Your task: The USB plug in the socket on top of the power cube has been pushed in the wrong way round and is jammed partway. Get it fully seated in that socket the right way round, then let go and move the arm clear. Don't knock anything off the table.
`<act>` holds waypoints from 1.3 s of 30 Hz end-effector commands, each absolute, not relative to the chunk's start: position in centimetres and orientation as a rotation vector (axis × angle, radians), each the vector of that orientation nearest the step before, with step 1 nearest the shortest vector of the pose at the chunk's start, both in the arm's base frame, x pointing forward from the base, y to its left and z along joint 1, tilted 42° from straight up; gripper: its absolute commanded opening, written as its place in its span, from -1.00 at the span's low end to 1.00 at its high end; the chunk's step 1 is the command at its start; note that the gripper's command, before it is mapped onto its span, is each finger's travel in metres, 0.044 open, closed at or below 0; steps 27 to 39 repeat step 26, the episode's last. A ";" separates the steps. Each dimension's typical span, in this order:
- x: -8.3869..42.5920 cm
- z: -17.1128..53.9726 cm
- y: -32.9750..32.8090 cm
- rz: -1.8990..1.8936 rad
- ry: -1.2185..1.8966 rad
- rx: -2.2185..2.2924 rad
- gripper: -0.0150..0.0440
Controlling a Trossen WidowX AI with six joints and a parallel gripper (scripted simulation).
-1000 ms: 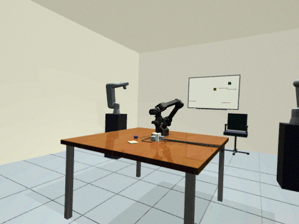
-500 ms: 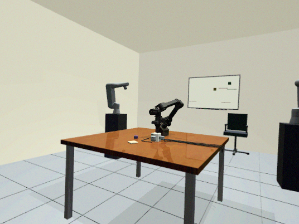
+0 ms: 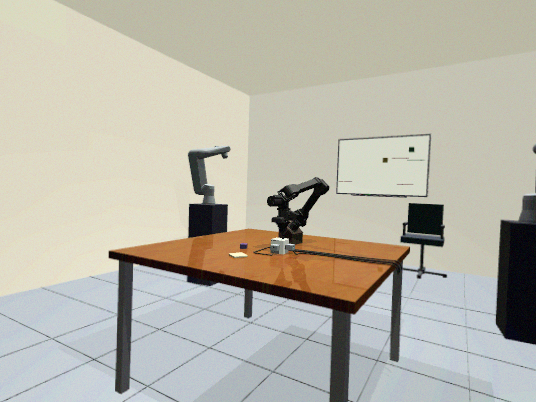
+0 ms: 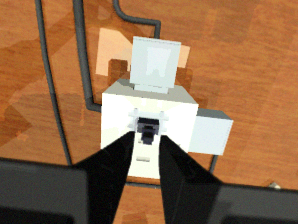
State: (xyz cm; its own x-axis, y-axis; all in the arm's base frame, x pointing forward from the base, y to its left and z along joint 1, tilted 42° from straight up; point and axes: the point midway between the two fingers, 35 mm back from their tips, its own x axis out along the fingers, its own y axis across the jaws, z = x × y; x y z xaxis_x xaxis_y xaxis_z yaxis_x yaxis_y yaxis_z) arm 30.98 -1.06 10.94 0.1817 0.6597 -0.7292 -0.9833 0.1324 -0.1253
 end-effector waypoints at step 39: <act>30.8 11.7 -1.8 1.296 0.587 -0.682 -0.17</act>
